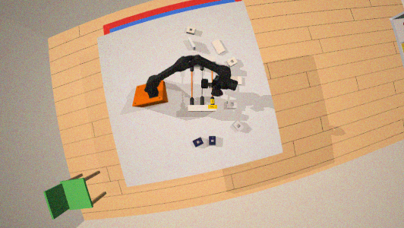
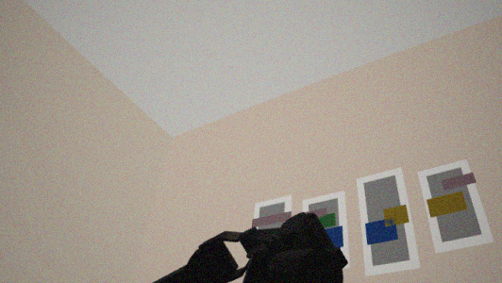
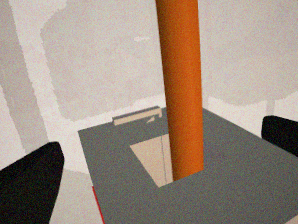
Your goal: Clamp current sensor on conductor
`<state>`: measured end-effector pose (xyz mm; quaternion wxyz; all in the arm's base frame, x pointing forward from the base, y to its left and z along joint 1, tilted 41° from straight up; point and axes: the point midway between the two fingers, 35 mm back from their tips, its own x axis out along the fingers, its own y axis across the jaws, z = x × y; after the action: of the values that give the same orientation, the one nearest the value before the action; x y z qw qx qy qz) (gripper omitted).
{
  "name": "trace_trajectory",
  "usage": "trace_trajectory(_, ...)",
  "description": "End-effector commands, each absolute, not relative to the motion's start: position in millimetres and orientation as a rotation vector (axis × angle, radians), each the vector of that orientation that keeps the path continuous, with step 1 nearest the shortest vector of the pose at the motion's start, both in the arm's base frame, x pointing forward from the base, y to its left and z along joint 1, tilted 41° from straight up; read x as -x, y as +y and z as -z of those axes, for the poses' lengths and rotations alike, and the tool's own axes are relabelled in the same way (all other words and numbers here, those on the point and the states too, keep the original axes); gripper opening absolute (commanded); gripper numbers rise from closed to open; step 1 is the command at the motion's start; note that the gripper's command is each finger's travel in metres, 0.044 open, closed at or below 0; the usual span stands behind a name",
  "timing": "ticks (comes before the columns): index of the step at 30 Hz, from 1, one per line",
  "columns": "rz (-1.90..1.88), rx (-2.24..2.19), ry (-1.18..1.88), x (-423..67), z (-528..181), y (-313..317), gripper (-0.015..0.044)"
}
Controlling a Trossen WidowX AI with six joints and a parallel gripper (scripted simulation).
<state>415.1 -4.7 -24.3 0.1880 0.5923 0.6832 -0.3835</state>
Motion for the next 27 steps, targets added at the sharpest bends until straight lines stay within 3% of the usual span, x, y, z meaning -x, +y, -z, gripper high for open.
trace_trajectory(1, 1.036, -1.743, 1.831, -416.3, -4.9, -30.0, 0.0440)
trace_trajectory(6, 0.961, -1.869, 1.638, -407.1, -60.0, -76.8, 0.0440)
trace_trajectory(11, 0.943, -1.872, 1.627, -406.6, -61.1, -79.2, 0.0440)
trace_trajectory(27, -0.132, -1.351, 1.021, -371.3, -13.4, -129.3, 0.0440)
